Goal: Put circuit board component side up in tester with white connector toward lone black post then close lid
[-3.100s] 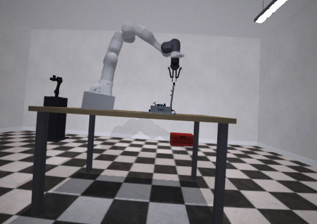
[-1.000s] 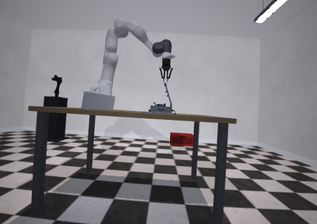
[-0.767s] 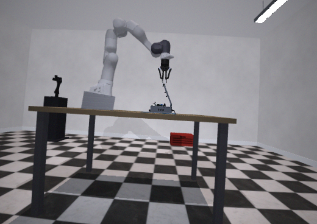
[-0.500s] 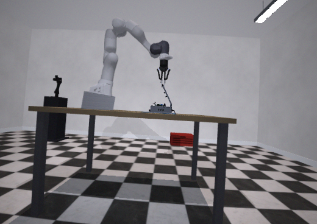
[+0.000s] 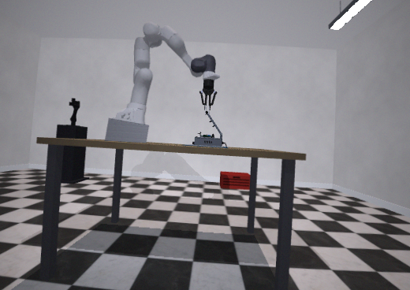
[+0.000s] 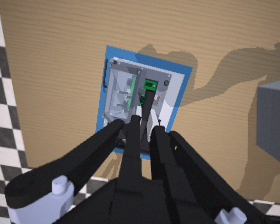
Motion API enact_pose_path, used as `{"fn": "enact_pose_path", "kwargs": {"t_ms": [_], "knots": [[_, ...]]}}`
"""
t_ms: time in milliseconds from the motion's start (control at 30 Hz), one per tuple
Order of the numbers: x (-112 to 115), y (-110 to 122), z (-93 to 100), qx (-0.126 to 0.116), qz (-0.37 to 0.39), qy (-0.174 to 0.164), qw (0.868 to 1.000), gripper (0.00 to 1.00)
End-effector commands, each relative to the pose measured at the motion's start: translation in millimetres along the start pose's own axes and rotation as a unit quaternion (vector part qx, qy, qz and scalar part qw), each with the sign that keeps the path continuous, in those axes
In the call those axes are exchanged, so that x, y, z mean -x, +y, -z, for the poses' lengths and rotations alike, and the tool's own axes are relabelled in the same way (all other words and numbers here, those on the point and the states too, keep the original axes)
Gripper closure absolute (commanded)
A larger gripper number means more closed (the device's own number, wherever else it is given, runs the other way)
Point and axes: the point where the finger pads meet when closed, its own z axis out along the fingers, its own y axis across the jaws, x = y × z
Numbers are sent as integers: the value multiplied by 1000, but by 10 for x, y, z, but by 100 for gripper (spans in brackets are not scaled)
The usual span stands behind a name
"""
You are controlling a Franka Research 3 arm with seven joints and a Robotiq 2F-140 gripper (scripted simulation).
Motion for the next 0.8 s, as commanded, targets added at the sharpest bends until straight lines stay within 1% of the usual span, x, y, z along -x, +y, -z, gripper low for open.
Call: {"fn": "enact_pose_path", "kwargs": {"t_ms": [0, 333, 400, 767], "knots": [[4, 90, -87, 4, -2, 3, 1000, 100], [4, 248, -232, 4, -2, 3, 1000, 100], [4, 248, -232, 4, -2, 3, 1000, 100], [5, 408, -429, 4, -2, 3, 1000, 100]]}}
